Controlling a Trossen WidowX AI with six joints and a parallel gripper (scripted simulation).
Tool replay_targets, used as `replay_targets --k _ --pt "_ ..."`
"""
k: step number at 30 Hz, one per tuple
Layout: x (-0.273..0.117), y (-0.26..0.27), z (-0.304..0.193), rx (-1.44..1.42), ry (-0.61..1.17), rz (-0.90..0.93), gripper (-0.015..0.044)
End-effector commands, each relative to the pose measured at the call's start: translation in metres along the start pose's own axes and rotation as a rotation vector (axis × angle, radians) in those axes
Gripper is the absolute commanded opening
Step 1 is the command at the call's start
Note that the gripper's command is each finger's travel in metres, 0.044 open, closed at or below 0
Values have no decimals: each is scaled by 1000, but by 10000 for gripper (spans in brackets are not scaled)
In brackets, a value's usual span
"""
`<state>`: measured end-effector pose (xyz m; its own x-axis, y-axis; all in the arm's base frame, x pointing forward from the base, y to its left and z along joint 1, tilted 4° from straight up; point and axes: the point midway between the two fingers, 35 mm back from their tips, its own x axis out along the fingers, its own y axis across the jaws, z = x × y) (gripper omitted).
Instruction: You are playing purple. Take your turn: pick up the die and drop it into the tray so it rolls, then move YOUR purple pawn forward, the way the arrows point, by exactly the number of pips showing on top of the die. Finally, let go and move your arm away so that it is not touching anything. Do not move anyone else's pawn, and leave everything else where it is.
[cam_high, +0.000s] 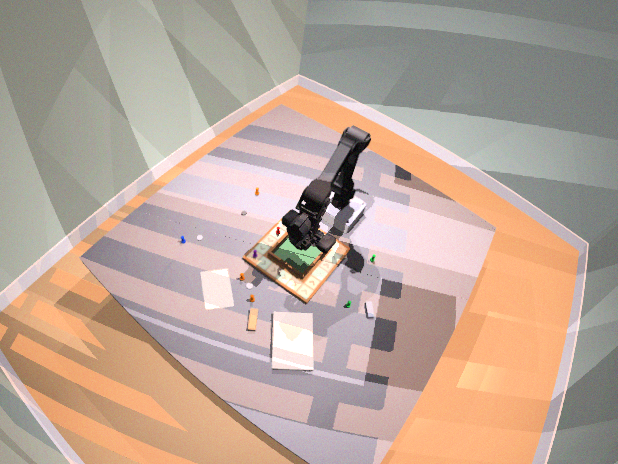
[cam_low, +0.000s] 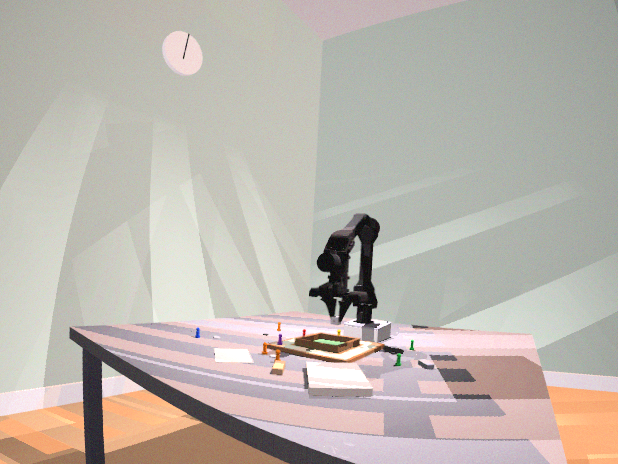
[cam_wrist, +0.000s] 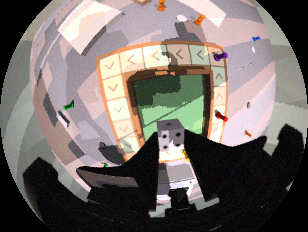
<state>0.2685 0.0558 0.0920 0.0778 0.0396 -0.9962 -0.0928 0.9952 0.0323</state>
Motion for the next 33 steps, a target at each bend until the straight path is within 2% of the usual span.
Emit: replay_targets --k 1,7,30,33 --pt "3 -16 -2 -17 -2 5 0" --pt "6 -27 -3 -25 -25 4 0" --pt "17 -27 6 -21 -799 14 0" --pt "16 -27 6 -22 -850 15 0"
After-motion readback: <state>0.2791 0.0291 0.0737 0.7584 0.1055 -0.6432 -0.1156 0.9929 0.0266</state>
